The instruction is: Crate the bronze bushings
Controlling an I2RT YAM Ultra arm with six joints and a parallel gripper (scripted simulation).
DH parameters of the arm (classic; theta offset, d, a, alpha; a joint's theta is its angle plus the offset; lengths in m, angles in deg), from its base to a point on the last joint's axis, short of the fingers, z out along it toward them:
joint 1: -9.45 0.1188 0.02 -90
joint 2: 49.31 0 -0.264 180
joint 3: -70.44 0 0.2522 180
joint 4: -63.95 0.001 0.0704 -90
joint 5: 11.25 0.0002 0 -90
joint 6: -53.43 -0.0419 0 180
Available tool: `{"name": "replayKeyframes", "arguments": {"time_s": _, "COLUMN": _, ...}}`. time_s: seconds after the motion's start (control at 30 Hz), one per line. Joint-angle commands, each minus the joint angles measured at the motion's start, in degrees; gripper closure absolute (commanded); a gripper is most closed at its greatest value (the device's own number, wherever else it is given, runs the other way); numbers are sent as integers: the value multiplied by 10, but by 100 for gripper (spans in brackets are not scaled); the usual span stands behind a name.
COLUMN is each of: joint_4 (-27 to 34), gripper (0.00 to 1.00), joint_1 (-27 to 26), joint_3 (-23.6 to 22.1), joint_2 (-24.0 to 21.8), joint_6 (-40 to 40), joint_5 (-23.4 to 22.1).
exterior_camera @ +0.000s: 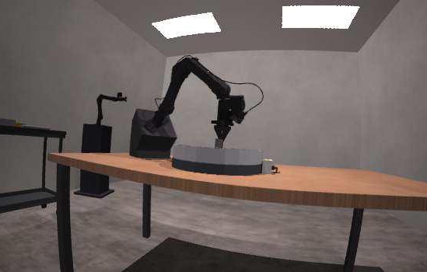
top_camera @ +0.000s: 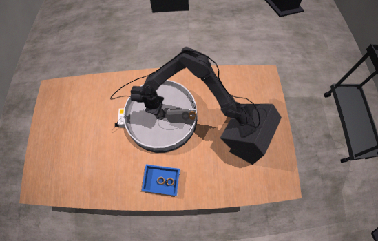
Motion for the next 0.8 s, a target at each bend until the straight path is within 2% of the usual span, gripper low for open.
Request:
{"name": "replayKeyframes", "arguments": {"time_s": 0.0, "joint_4": -11, "gripper": 100, "joint_1": 0, "joint_3": -6, "joint_2": -18, "joint_6": 3, "joint_5": -2}}
{"name": "replayKeyframes", "arguments": {"time_s": 0.77, "joint_4": -13, "gripper": 100, "joint_1": -1, "joint_3": -10, "joint_2": -21, "joint_6": 3, "joint_5": -1}}
